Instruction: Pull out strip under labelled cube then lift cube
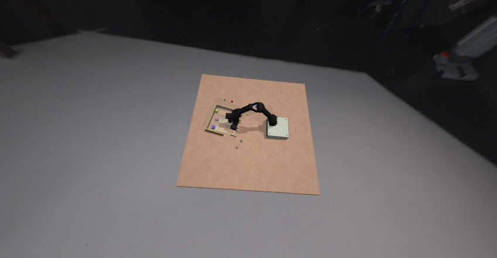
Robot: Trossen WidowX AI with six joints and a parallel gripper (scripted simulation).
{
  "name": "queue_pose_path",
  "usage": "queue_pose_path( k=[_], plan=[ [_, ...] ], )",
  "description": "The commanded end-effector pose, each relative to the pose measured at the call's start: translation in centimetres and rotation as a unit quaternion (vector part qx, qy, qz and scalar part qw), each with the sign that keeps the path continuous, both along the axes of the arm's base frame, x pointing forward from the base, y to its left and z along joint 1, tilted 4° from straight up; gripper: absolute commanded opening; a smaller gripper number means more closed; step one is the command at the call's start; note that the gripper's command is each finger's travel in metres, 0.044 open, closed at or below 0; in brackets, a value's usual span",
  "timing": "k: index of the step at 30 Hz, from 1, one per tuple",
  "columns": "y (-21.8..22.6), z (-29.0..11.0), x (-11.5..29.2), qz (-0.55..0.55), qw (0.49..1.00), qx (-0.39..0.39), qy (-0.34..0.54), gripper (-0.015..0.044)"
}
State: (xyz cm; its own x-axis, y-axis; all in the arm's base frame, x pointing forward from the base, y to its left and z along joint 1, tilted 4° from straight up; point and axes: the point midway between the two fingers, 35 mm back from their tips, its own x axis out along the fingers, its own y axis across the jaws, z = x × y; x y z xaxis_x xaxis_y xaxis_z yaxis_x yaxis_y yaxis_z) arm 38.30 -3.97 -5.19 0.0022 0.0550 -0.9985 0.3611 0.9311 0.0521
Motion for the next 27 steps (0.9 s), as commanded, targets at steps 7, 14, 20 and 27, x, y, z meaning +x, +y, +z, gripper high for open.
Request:
queue_pose_path(
  k=[7,14,20,27],
  plan=[
    [-0.04,-0.10,0.02,-0.002,1.000,-0.002,0.000,0.0000],
    [-0.03,-0.17,0.02,-0.002,1.000,-0.002,0.000,0.0000],
    [-0.03,-0.23,0.02,-0.002,1.000,-0.002,0.000,0.0000],
    [-0.02,-0.30,0.02,-0.002,1.000,-0.002,0.000,0.0000]
  ],
)
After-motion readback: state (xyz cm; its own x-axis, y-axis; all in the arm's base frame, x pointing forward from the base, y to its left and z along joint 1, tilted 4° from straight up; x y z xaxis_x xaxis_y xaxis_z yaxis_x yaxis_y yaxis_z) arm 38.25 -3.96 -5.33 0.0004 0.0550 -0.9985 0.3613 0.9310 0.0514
